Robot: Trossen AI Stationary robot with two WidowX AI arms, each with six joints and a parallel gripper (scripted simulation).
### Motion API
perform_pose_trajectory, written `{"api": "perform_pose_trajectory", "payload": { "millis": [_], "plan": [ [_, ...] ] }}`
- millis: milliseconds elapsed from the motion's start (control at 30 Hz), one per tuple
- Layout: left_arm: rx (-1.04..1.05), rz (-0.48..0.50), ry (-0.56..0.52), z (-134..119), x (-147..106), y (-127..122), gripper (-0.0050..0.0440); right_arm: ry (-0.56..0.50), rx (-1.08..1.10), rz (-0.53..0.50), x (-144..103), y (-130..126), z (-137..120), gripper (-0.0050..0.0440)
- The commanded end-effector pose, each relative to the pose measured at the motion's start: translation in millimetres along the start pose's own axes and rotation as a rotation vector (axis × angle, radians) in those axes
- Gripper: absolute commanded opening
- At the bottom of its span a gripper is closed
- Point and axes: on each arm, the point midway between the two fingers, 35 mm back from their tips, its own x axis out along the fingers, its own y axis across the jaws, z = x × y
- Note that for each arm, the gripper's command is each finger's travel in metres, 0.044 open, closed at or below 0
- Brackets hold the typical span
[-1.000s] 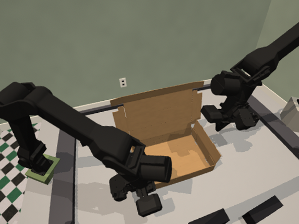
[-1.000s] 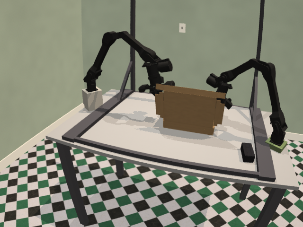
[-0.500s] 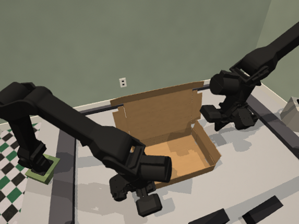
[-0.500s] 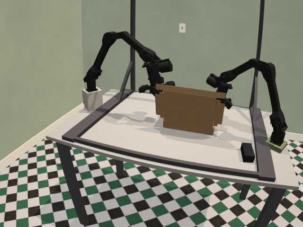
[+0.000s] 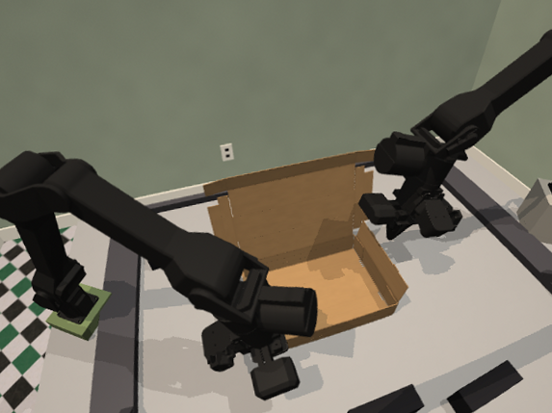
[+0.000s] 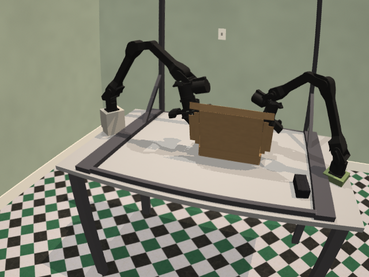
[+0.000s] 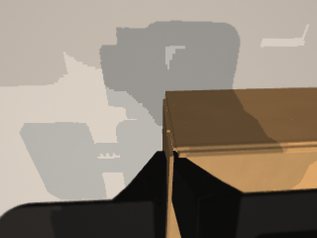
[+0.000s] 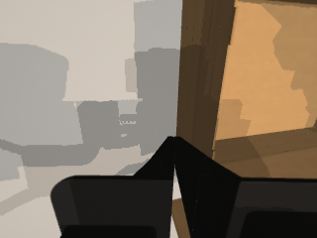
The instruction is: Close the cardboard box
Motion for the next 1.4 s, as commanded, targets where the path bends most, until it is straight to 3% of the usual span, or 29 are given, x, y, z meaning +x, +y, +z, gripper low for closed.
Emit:
{"api": "perform_pose_trajectory", "payload": {
  "millis": [0, 700, 1367],
  "plan": [
    [-0.002, 0.017, 0.023, -5.9, -8.6, 2.5, 0.0000, 0.001, -0.005, -0.034, -10.2, -9.1, -0.3, 0.0000],
    [-0.002, 0.017, 0.023, -5.9, -8.6, 2.5, 0.0000, 0.001, -0.005, -0.034, -10.0, -9.9, -0.3, 0.0000],
    [-0.002, 0.017, 0.023, -5.9, -8.6, 2.5, 0.0000, 0.001, -0.005, -0.036, -4.6, -37.8, -0.2, 0.0000]
  ]
}}
